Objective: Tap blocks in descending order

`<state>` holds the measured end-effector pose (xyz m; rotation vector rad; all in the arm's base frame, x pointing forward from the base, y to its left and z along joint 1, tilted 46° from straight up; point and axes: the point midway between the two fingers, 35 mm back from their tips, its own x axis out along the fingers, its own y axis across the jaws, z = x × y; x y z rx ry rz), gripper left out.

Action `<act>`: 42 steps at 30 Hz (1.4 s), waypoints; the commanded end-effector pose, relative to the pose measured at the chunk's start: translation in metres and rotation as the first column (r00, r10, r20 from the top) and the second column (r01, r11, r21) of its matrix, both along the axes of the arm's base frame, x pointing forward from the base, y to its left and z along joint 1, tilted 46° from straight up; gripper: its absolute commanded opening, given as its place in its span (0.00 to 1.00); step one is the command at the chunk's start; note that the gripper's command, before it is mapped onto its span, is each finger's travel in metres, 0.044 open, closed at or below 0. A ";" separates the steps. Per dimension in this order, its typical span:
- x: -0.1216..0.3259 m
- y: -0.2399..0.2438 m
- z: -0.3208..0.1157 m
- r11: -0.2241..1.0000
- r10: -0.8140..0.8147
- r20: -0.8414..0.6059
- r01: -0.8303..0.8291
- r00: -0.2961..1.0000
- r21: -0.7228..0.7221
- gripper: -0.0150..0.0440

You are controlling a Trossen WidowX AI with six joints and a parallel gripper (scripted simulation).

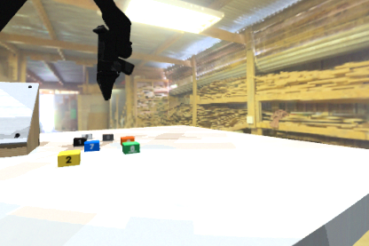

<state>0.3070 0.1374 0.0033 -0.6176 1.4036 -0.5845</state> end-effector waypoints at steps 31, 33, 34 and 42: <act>-0.068 0.047 -0.053 1.000 0.004 -0.004 -0.004 1.000 0.002 0.93; -0.068 0.047 -0.053 1.000 0.004 -0.004 -0.004 1.000 0.002 0.93; -0.068 0.047 -0.053 1.000 0.004 -0.004 -0.004 1.000 0.002 0.93; -0.045 0.033 -0.032 1.000 0.008 -0.006 -0.008 1.000 0.012 0.93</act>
